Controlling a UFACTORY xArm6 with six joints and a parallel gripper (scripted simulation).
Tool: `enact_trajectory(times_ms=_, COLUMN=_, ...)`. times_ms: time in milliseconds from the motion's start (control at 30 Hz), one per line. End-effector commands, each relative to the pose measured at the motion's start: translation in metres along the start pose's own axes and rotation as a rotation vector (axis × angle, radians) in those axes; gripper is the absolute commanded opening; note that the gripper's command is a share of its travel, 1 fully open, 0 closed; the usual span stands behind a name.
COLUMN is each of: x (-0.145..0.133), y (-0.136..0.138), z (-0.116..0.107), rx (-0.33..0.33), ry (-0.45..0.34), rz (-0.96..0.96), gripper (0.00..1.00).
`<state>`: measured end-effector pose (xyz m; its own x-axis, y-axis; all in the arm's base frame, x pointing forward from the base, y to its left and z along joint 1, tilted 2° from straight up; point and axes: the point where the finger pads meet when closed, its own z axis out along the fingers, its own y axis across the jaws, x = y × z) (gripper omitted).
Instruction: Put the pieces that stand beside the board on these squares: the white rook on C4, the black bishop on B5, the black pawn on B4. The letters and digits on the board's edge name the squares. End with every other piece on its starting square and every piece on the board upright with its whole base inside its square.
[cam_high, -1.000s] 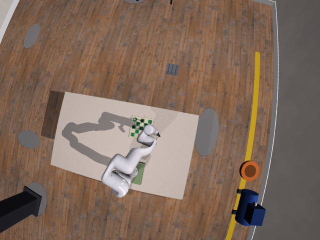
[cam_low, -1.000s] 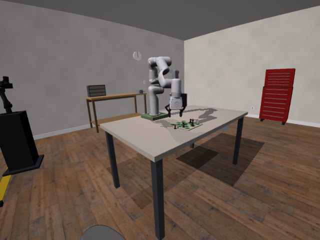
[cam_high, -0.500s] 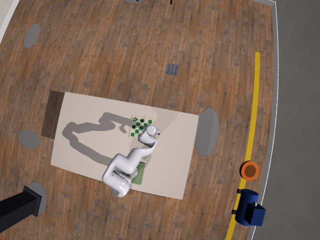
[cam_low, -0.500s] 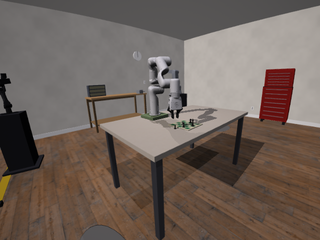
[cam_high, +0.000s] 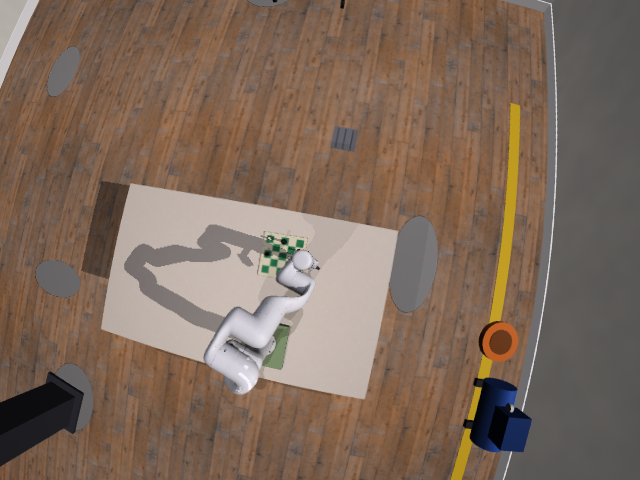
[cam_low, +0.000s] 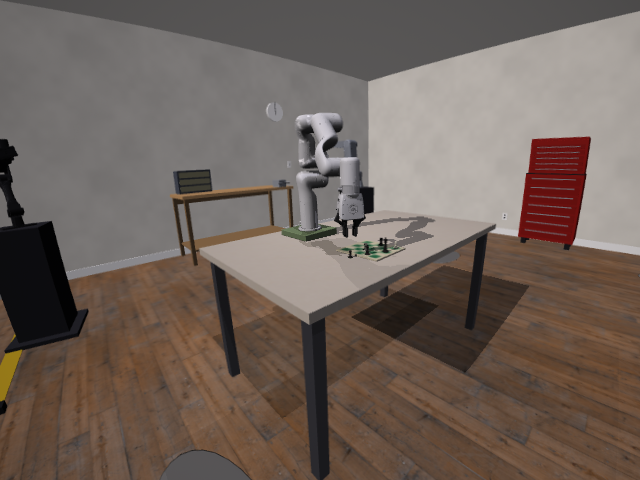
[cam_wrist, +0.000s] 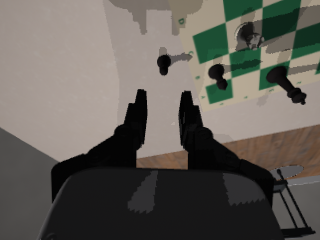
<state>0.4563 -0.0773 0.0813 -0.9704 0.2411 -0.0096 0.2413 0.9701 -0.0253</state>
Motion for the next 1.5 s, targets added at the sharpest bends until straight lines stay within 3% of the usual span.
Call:
enact_trajectory(times_ms=0, x=-0.001, y=0.000, z=-0.002, rx=0.000, ry=-0.004, rz=0.000, gripper=0.34)
enact_trajectory(times_ms=700, x=-0.001, y=0.000, z=0.001, rx=-0.001, ry=-0.004, rz=0.000, gripper=0.34)
enact_trajectory(times_ms=1467, x=-0.002, y=0.000, z=0.029, rx=-0.001, ry=-0.004, rz=0.000, gripper=0.34)
